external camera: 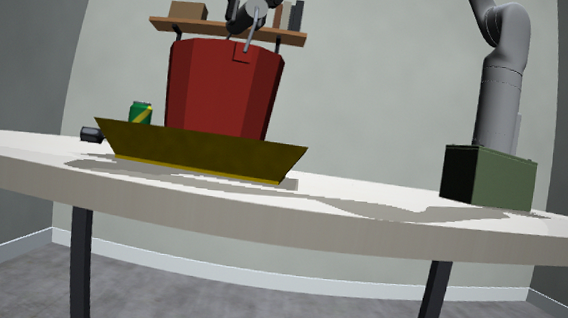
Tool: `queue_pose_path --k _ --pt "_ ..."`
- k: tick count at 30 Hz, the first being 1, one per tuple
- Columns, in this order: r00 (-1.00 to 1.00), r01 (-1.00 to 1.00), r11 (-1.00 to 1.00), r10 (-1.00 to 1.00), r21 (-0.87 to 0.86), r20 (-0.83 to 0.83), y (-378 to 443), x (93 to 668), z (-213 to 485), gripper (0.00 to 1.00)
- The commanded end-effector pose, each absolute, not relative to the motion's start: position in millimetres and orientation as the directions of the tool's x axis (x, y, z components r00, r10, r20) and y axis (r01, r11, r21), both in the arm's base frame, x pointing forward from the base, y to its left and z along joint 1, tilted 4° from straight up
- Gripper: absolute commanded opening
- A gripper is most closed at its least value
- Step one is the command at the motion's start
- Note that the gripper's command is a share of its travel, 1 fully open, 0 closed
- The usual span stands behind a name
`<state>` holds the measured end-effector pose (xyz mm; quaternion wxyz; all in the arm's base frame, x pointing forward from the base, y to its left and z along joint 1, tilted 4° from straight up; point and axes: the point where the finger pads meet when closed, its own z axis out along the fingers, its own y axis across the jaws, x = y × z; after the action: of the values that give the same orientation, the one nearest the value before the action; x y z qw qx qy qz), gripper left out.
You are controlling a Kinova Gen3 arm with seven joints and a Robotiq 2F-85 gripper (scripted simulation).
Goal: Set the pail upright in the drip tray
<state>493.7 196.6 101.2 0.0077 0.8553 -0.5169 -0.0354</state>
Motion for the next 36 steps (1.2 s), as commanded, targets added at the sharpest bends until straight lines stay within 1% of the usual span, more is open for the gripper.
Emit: queue_pose_path --k 1,21,22,36 --pt "0.454 -0.889 -0.456 -0.889 0.044 -0.056 199.8 493.9 99.8 0.10" --pt "0.454 -0.889 -0.456 -0.889 0.044 -0.056 199.8 493.9 99.8 0.10" --pt "0.454 -0.889 -0.456 -0.889 0.044 -0.056 199.8 493.9 99.8 1.00" --pt "0.454 -0.889 -0.456 -0.889 0.044 -0.056 199.8 493.9 99.8 1.00"
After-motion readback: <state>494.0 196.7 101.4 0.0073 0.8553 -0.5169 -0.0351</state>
